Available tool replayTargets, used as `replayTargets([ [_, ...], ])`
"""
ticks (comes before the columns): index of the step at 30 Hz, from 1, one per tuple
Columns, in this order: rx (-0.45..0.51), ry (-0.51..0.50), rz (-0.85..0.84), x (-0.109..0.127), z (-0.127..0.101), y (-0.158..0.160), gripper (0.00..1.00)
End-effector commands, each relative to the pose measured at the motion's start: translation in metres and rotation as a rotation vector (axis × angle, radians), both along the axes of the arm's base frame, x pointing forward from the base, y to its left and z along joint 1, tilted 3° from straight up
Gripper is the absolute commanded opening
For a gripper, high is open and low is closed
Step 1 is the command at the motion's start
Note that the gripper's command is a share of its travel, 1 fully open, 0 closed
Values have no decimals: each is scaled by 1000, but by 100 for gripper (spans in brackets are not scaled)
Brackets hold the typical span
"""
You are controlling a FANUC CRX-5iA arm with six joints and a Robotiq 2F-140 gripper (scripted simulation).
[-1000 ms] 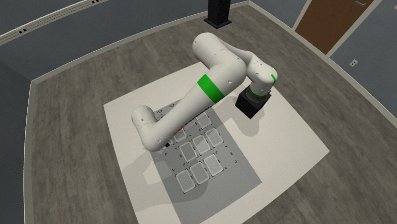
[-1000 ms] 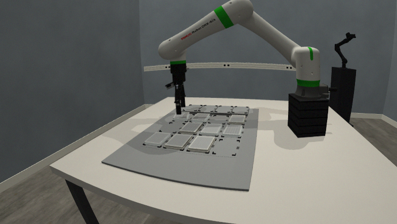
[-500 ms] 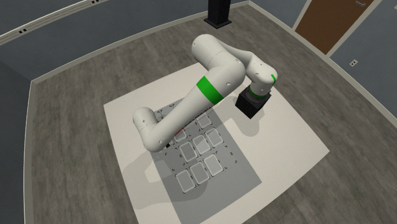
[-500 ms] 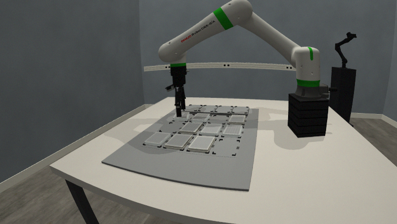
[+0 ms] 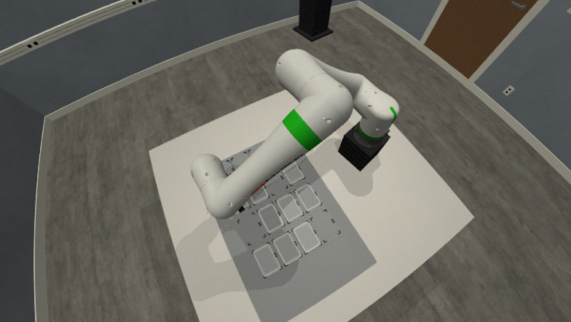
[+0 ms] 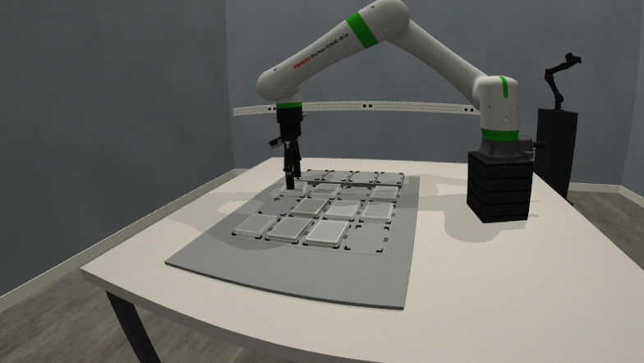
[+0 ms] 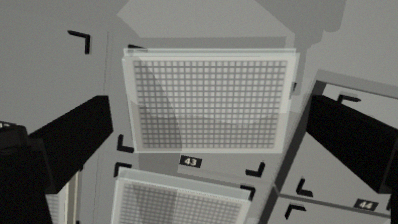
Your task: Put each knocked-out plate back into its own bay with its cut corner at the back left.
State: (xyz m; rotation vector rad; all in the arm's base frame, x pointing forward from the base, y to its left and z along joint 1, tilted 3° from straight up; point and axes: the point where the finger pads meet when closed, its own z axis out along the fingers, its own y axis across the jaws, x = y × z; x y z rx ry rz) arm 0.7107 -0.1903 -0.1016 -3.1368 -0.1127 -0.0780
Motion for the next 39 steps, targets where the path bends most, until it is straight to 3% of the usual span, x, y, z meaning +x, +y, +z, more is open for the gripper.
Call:
replayTargets([
  [1,-1,-3,0,1,0,0,100],
  [17,-1,-3,0,2,-18,0,100],
  [39,-1,-3,0,2,-18,0,96],
])
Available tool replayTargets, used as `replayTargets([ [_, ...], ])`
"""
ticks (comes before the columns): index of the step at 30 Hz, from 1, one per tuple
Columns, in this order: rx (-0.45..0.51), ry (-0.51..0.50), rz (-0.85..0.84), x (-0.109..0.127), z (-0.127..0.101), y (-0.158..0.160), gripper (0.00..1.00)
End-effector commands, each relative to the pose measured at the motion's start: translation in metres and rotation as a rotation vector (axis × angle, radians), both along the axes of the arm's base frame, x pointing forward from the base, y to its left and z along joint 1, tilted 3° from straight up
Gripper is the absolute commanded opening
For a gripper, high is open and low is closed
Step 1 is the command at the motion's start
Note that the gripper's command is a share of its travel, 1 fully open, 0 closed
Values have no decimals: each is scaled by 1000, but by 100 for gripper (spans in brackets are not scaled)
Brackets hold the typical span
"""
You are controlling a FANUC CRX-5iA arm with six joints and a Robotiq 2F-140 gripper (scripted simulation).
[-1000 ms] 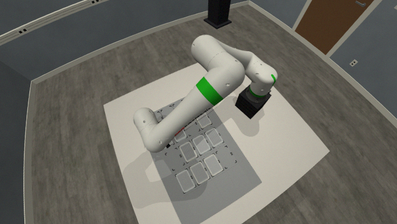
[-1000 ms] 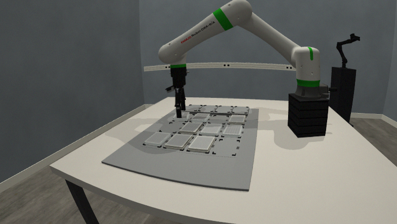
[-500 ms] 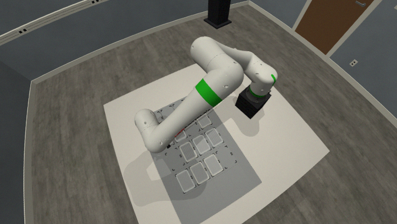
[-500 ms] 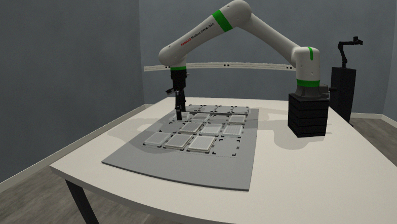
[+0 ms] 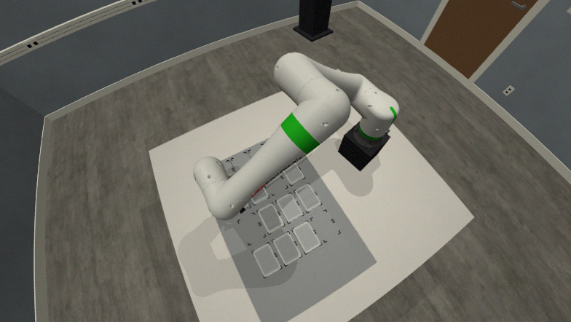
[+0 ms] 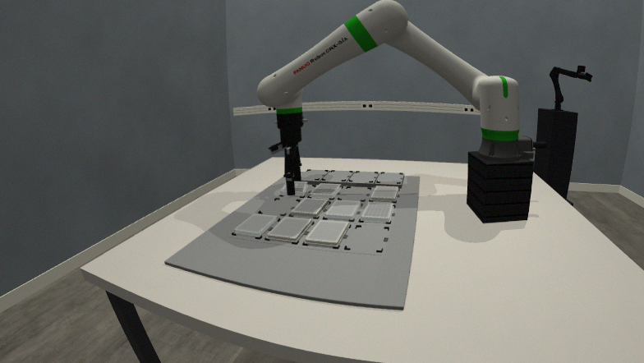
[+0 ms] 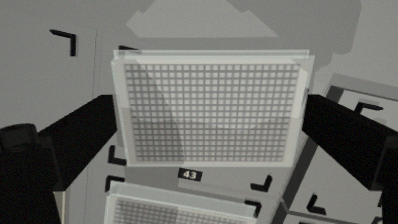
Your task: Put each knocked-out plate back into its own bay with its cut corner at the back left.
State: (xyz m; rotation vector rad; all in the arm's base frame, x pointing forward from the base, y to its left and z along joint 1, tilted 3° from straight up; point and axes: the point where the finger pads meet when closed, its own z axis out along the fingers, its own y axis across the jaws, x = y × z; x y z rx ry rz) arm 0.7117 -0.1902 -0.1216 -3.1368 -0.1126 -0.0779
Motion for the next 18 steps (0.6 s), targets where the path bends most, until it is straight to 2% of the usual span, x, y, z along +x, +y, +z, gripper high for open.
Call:
replayTargets([
  [1,-1,-3,0,1,2,0,96],
  [18,-1,-3,0,1,2,0,90],
])
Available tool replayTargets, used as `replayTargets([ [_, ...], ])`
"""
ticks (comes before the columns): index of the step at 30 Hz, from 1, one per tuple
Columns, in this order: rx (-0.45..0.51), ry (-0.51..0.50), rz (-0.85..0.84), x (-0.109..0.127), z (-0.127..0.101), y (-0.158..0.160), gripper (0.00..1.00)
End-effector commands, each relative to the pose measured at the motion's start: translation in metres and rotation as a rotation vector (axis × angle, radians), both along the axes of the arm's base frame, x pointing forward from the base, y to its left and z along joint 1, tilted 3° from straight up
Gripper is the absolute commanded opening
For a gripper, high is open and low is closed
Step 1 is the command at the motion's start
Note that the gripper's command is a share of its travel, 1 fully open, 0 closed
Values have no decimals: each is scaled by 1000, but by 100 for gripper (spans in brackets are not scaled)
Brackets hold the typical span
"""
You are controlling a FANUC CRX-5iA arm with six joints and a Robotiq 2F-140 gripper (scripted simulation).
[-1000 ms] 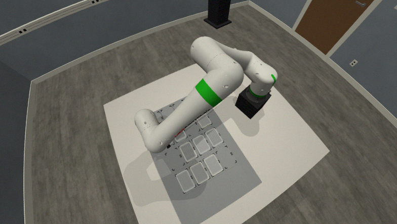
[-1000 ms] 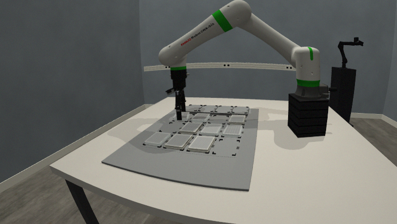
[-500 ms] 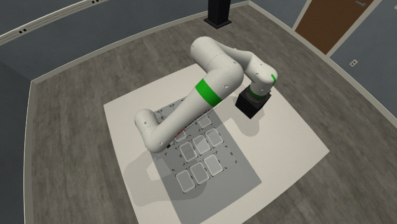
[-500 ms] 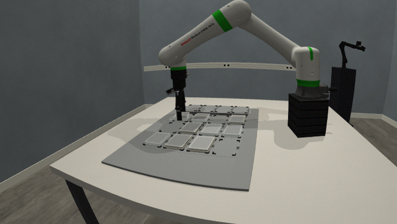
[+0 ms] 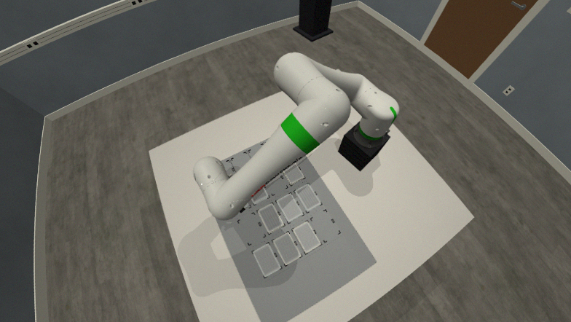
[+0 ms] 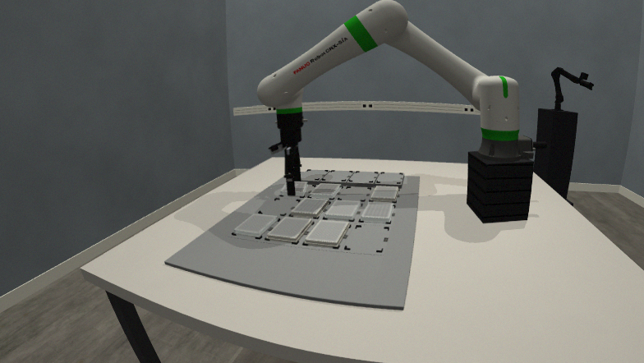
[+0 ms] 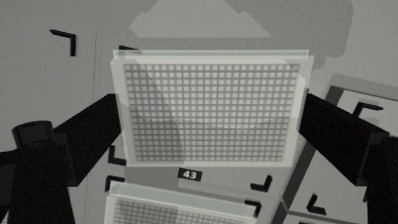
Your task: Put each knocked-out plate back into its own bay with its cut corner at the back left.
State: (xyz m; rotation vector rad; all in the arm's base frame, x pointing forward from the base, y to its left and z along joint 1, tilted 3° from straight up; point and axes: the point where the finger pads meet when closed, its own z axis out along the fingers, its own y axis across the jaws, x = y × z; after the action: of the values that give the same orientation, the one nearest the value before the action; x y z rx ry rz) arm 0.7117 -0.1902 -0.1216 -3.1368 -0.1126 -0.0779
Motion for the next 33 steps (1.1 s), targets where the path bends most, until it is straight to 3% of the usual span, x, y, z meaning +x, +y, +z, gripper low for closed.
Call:
replayTargets([
  [1,-1,-3,0,1,2,0,90],
  [33,-1,-3,0,1,2,0,88],
])
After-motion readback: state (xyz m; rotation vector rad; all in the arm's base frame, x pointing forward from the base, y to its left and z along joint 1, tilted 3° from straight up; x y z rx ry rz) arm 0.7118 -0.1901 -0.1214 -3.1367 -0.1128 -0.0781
